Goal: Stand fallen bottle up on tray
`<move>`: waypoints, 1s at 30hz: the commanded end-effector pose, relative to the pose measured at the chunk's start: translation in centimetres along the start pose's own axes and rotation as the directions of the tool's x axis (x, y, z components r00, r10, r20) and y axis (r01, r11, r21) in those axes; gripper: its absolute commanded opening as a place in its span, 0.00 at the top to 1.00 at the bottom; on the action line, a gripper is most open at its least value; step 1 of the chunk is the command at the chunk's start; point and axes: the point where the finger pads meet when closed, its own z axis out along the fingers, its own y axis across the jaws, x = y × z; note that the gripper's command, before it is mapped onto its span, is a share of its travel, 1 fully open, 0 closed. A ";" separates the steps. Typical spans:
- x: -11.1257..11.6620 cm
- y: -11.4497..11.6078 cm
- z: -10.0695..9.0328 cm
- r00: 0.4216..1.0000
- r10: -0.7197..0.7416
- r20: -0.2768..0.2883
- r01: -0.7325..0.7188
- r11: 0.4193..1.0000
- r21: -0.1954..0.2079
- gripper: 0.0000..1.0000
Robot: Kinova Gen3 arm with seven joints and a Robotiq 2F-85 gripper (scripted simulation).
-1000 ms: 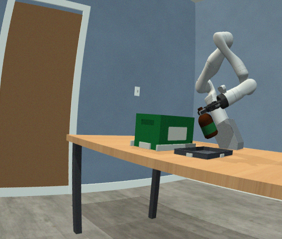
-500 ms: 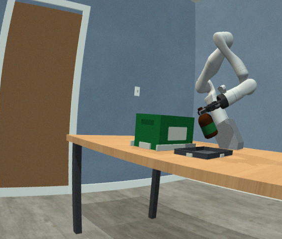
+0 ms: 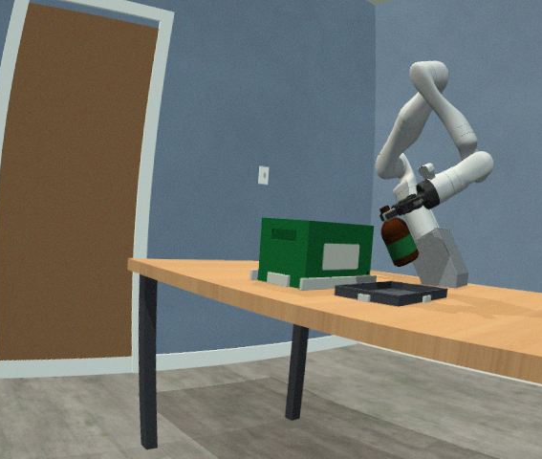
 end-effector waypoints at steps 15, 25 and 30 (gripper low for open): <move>0.0 0.0 0.0 0.999 0.001 -0.042 -0.001 1.000 -0.001 1.00; 0.0 0.0 0.0 0.995 0.001 -0.097 -0.001 1.000 -0.002 1.00; 0.0 0.0 0.0 0.991 0.001 -0.131 -0.001 1.000 -0.001 1.00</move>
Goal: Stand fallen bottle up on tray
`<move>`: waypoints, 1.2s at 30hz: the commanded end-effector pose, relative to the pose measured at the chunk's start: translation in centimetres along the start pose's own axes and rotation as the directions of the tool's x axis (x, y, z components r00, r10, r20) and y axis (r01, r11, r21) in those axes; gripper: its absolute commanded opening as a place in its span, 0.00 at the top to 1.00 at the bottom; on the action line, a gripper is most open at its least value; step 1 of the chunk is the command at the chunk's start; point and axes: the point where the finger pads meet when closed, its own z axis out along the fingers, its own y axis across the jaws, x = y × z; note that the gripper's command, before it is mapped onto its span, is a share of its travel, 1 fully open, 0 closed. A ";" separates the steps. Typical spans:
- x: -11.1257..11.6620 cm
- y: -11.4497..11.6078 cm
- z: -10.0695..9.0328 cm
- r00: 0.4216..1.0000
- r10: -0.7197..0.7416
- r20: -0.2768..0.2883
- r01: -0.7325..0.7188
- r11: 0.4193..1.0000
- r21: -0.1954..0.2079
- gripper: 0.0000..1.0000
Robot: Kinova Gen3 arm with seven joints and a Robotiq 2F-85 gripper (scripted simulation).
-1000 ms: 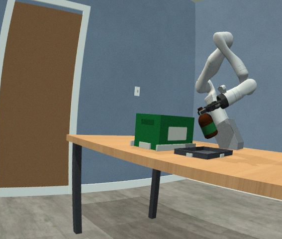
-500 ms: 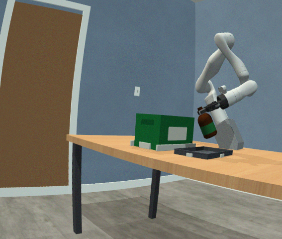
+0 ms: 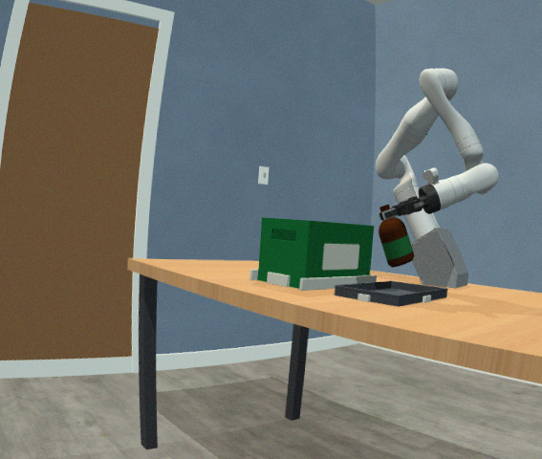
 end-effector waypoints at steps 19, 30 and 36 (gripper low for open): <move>-0.2 0.0 -0.2 0.998 -0.005 -0.055 0.005 1.000 0.005 1.00; -0.2 0.0 -0.2 0.998 -0.005 -0.055 0.005 1.000 0.005 1.00; -0.2 0.0 -0.2 0.998 -0.005 -0.055 0.005 1.000 0.005 1.00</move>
